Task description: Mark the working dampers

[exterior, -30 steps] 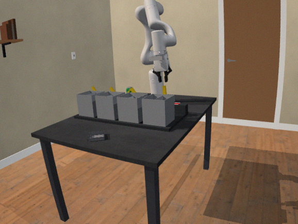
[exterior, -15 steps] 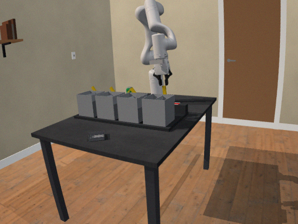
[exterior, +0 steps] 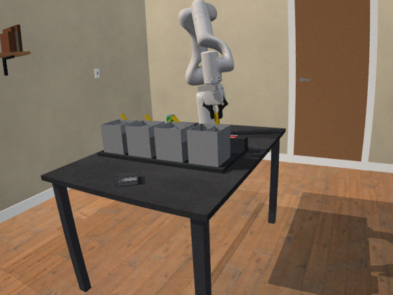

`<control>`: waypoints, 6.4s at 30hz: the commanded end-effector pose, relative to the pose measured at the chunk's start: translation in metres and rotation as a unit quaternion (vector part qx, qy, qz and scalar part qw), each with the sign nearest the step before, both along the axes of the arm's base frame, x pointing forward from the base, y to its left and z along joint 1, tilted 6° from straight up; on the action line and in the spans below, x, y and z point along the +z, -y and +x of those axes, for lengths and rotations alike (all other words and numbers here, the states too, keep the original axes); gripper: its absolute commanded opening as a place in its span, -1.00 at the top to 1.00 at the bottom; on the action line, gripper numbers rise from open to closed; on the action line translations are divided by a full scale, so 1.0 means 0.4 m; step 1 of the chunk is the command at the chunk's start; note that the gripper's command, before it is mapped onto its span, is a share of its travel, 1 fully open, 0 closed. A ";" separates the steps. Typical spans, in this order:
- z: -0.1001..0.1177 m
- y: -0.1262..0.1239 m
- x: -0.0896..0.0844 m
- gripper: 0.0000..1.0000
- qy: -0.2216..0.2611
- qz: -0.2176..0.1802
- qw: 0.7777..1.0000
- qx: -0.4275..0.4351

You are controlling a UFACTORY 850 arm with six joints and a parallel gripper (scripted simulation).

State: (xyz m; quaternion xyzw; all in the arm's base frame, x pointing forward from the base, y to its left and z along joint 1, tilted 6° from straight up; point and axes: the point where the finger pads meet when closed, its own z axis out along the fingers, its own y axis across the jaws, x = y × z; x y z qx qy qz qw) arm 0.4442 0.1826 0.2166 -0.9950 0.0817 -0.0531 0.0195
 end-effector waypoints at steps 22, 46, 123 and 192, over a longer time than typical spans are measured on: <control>0.007 -0.003 -0.051 0.22 0.001 0.000 1.000 0.000; 0.007 -0.003 -0.051 0.62 0.001 0.000 1.000 0.000; 0.002 0.034 -0.056 0.62 0.014 0.075 0.997 0.008; -0.010 0.128 -0.096 0.62 0.047 0.273 0.960 0.029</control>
